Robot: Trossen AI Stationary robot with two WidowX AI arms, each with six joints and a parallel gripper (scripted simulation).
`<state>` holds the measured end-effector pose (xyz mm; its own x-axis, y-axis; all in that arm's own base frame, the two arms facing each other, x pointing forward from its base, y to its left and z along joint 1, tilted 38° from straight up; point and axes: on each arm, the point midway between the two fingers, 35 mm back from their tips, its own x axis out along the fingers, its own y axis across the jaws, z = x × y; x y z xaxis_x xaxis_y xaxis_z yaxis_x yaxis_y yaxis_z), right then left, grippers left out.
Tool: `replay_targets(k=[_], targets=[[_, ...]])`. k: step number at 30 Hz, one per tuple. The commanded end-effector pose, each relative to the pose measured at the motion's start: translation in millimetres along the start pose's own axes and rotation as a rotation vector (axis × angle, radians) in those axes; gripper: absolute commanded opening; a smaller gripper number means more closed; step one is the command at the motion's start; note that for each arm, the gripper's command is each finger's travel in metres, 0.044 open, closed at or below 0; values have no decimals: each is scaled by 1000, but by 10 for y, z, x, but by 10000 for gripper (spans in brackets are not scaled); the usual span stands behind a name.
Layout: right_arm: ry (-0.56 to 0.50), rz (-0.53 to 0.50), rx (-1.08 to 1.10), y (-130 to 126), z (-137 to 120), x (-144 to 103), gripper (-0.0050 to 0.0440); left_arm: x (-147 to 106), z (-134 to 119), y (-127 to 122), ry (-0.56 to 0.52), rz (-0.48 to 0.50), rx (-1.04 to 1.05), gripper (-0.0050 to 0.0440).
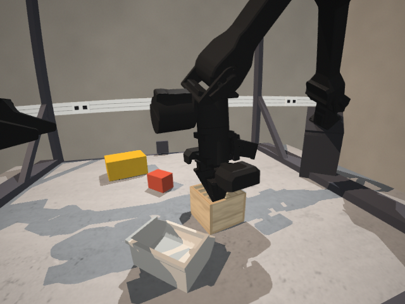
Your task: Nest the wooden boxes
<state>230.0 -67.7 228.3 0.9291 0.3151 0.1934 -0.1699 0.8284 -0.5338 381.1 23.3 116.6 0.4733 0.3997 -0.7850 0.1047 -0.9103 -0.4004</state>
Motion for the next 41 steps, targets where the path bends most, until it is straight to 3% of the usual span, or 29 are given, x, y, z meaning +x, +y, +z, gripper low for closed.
replay_targets(k=[1, 7, 15, 24, 26, 31, 37, 41], targets=[[1, 0, 2, 0, -1, -5, 400, -51, -42, -23, 18, 0, -8, 46], [1, 0, 2, 0, -1, -5, 400, -51, -42, -23, 18, 0, -8, 6], [1, 0, 2, 0, -1, -5, 400, -101, -68, -36, 30, 1, 31, 0], [1, 0, 2, 0, -1, -5, 400, -297, -94, -37, 45, -1, 623, -3], [1, 0, 2, 0, -1, -5, 400, -297, -94, -37, 45, -1, 623, -3], [1, 0, 2, 0, -1, -5, 400, -406, -103, -42, 55, -8, 985, -5], [1, 0, 2, 0, -1, -5, 400, -500, -81, -44, 57, -13, 1348, -50], [1, 0, 2, 0, -1, -5, 400, -576, -90, -49, 66, -22, 1583, -50]])
